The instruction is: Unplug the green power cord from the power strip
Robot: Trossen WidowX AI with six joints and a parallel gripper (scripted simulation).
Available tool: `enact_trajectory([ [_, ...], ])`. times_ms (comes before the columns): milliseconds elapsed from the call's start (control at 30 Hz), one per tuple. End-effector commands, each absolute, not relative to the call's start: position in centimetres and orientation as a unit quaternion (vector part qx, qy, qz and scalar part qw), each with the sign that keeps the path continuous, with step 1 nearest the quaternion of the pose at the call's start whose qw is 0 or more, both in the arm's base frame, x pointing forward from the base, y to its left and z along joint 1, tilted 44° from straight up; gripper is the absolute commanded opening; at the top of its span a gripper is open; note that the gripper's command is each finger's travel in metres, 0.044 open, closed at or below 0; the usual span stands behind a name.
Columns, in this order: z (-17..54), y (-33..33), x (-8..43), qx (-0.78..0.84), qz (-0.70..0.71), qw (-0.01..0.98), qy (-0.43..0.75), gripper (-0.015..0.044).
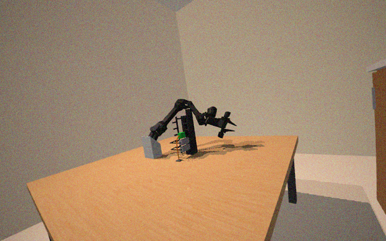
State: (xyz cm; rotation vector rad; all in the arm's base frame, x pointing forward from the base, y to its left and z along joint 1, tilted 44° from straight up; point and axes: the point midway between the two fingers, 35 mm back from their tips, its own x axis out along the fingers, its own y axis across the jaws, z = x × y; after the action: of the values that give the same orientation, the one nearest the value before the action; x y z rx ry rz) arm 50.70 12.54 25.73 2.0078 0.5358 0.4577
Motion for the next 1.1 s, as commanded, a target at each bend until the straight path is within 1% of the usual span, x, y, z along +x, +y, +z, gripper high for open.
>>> enact_trajectory([
  [0, 24.9, 7.6, 52.1, 0.8, 0.125, 0.551, 0.201, 0.016],
  [133, 23.2, 2.6, 52.5, 0.768, 0.054, 0.606, 0.2, 0.016],
  [233, 23.6, -2.6, 52.2, 0.753, 0.003, 0.636, 0.167, 0.016],
  [367, 19.0, -5.5, 50.8, 0.736, -0.073, 0.636, 0.219, 0.016],
  [500, 14.7, -8.1, 48.3, 0.719, -0.142, 0.621, 0.277, 0.016],
  [633, 10.0, -10.6, 43.9, 0.7, -0.213, 0.581, 0.356, 0.016],
  [800, 6.2, -12.1, 37.4, 0.687, -0.27, 0.501, 0.452, 0.016],
  [933, 5.0, -12.1, 32.0, 0.686, -0.289, 0.419, 0.52, 0.016],
  [1067, 5.3, -11.5, 27.4, 0.694, -0.285, 0.331, 0.573, 0.016],
])
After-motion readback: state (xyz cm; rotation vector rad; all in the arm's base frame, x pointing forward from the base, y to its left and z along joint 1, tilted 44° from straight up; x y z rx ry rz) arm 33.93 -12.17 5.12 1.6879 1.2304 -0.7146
